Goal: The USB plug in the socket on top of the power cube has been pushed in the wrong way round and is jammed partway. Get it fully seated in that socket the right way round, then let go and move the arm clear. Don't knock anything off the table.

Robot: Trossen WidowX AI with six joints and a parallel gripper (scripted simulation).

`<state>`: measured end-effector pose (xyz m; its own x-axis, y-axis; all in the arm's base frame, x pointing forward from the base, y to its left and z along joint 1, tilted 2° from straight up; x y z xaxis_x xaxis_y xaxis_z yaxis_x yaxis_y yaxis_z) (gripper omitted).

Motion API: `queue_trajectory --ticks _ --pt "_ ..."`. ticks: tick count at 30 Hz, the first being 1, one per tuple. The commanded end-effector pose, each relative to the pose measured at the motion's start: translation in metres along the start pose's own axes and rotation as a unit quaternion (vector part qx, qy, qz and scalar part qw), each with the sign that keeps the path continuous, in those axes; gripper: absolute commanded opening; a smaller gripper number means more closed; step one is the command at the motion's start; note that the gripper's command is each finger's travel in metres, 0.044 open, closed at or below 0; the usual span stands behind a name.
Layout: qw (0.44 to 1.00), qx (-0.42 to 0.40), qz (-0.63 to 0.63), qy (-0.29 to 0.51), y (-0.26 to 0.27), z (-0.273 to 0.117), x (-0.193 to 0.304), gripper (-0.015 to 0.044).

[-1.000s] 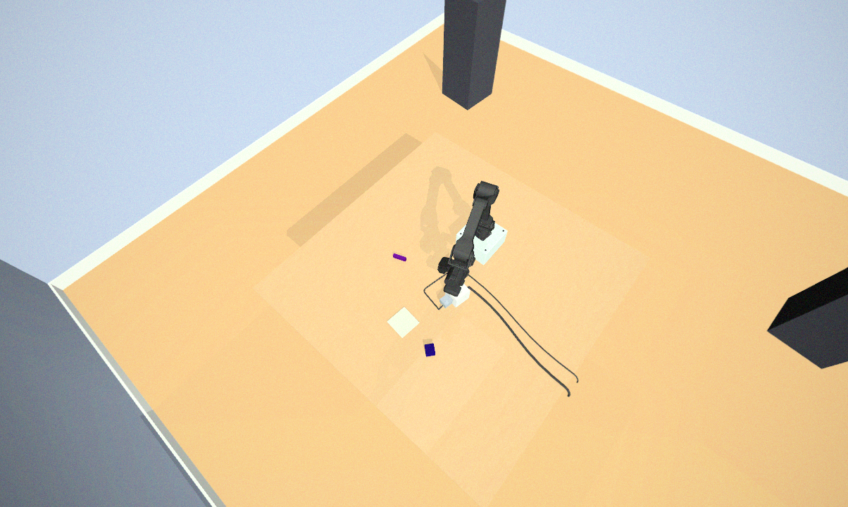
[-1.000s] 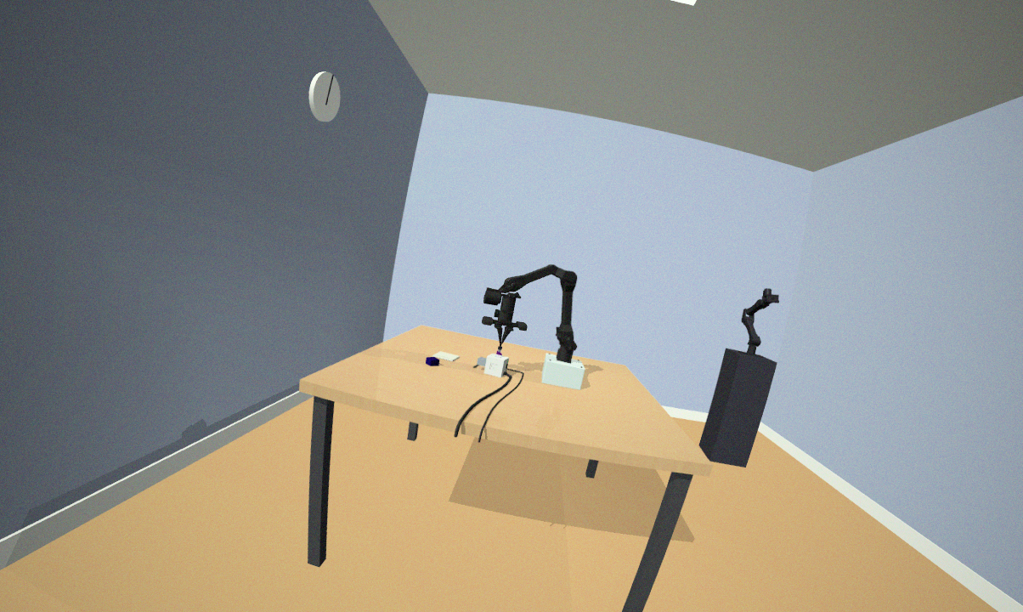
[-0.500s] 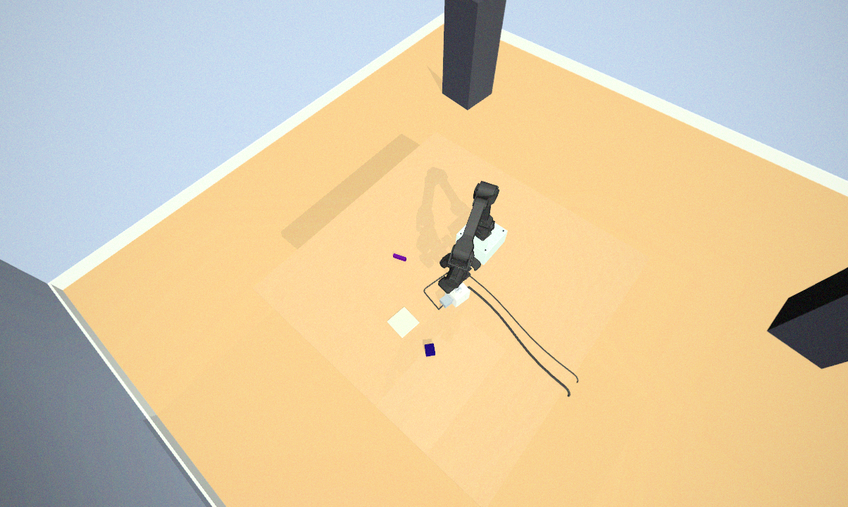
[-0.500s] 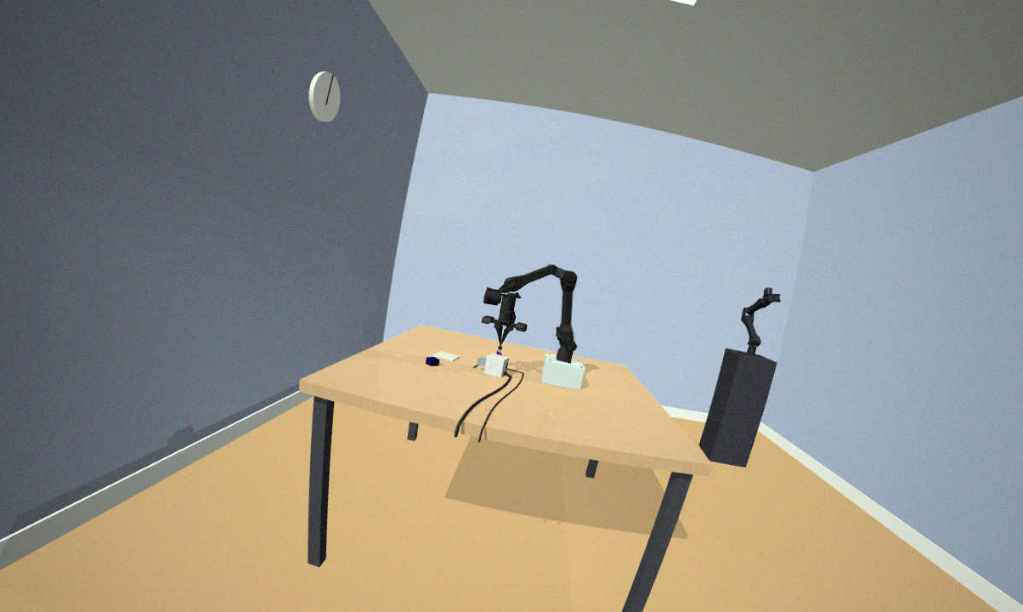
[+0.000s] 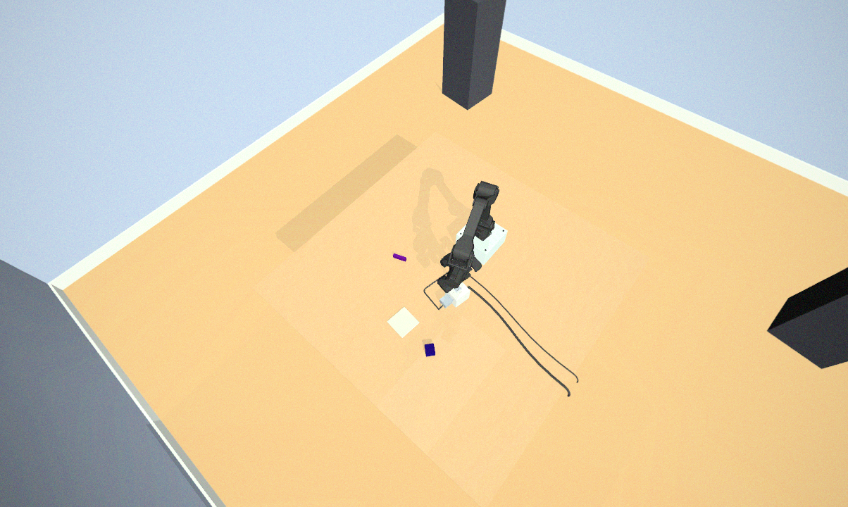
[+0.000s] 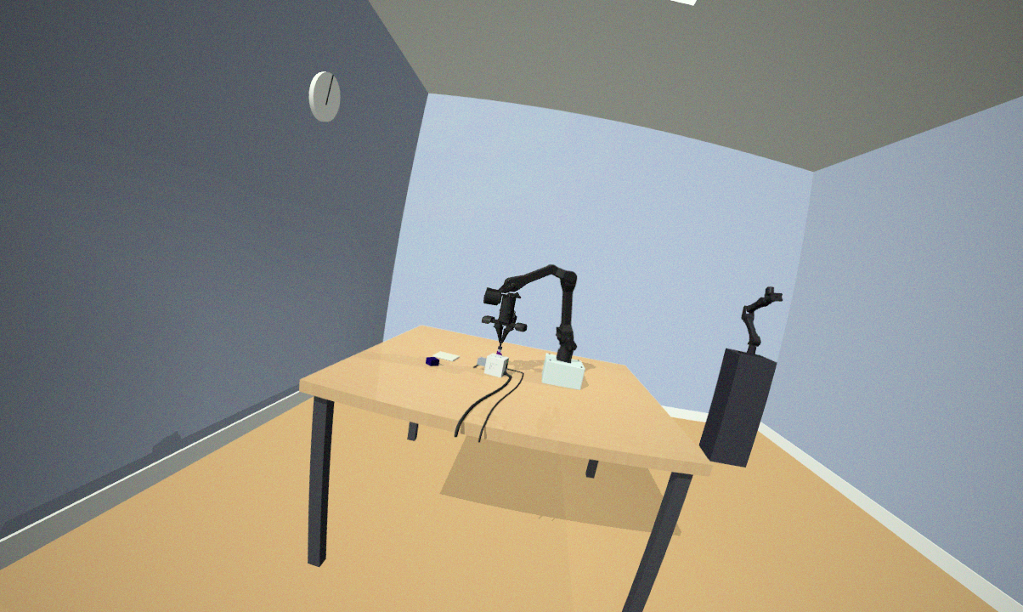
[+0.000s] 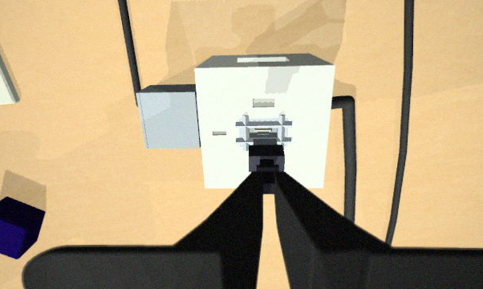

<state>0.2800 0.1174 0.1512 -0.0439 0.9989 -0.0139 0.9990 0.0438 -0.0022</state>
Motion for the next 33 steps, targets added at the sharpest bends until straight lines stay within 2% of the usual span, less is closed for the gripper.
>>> queue_trajectory --ticks 1,33 --pt "1.000 0.000 0.000 0.000 0.0000 0.0004 0.0001 0.0000" --pt "1.000 0.000 0.000 0.000 0.0001 0.0042 0.0007 0.0000"
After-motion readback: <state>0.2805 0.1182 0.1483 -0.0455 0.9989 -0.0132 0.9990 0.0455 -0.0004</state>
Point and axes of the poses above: the point midway between the two fingers, 35 mm back from their tips, its own z axis out along the fingers, its own y axis across the jaws, x = y × z, the point moved 8 cm from there along -z, back along the fingers, and after that the axes turned 8 degrees about -z, right-handed, at the moved point
